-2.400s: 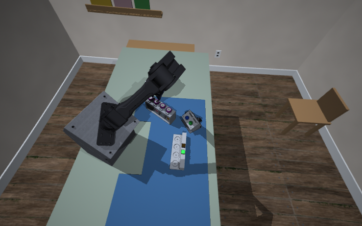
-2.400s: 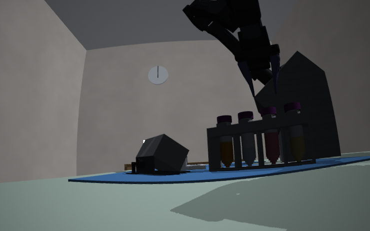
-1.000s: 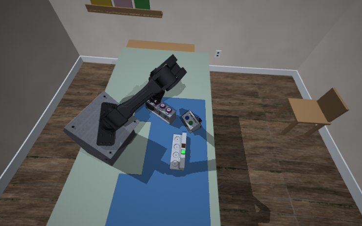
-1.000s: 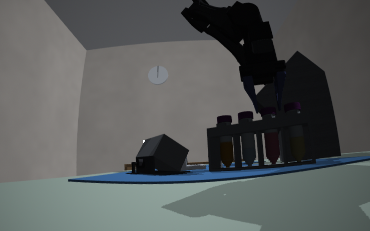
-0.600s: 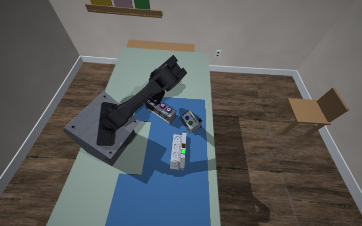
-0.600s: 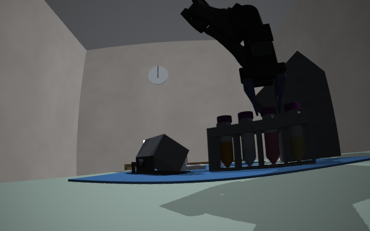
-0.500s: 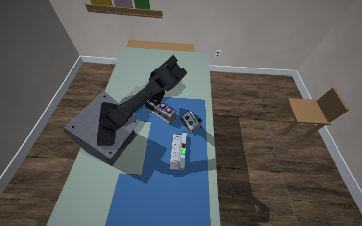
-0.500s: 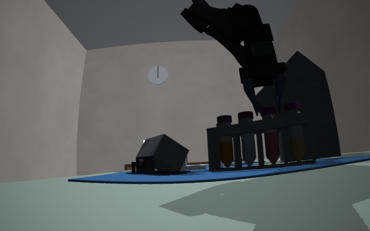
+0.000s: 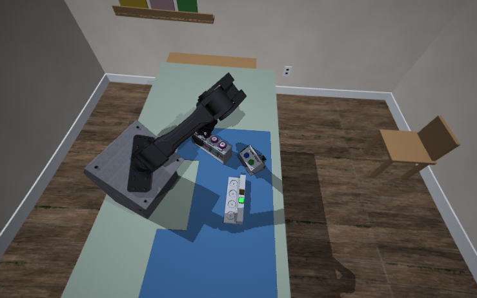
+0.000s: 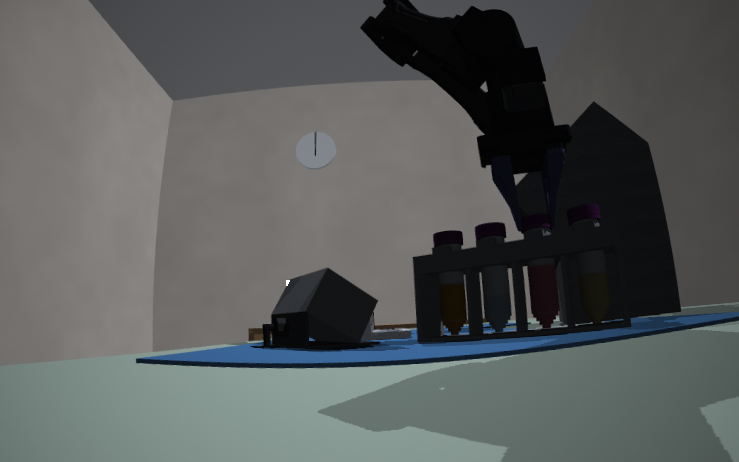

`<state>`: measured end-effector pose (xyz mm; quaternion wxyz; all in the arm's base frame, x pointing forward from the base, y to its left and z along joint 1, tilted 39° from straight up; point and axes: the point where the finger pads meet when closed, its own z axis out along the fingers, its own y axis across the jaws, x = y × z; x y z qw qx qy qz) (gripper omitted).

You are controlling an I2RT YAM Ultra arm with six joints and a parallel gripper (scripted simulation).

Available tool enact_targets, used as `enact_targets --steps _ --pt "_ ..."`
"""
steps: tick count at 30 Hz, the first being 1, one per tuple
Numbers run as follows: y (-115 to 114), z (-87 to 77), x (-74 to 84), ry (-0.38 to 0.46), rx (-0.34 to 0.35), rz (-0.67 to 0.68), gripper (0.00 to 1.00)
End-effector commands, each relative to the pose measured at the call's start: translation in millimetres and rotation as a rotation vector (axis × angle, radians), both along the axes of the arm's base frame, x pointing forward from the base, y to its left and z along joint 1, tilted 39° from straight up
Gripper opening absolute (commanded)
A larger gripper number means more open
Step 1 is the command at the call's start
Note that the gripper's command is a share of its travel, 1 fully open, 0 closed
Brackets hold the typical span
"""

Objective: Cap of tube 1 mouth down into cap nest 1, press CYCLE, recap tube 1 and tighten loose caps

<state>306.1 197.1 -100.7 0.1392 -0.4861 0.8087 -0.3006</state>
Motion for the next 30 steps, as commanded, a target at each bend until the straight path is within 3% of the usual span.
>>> enact_targets --steps 1,8,30 --pt "4.7 2.0 1.1 -0.007 0.011 0.008 0.0" --pt "4.6 2.0 1.2 -0.021 0.031 -0.024 0.0" --pt "4.5 2.0 1.2 -0.159 0.24 -0.336 0.0"
